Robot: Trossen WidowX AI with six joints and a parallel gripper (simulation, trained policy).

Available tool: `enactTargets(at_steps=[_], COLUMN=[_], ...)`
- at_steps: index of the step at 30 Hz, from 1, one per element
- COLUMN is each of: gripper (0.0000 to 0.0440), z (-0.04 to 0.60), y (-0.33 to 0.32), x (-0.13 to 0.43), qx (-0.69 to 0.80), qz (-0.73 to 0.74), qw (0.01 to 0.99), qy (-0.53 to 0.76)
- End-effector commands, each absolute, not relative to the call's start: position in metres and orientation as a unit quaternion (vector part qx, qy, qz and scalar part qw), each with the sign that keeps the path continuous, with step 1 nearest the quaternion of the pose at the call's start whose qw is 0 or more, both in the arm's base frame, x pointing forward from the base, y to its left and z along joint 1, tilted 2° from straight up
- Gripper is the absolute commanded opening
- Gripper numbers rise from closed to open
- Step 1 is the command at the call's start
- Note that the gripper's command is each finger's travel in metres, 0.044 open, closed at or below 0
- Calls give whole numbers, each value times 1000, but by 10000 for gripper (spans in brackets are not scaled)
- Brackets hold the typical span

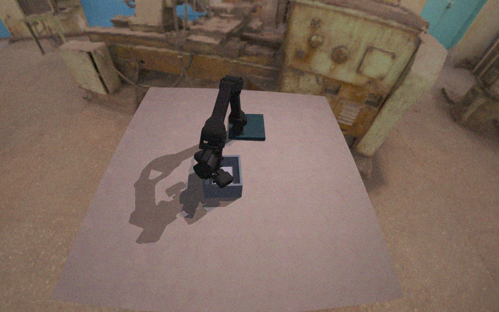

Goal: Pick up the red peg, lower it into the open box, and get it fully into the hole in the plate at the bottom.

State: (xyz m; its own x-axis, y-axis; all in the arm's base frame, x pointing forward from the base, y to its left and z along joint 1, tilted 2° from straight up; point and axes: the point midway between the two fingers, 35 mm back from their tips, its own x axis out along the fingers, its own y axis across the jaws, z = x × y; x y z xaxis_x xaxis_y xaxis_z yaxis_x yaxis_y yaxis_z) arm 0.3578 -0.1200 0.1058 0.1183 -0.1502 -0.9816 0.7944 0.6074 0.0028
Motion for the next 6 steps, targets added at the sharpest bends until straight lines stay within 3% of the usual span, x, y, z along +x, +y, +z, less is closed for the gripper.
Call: enactTargets(at_steps=[1,6], gripper=[130,131], z=[102,102], y=[-124,-133], x=[358,358], qx=[283,283], qz=[-339,-342], qw=[686,682], qy=[578,581])
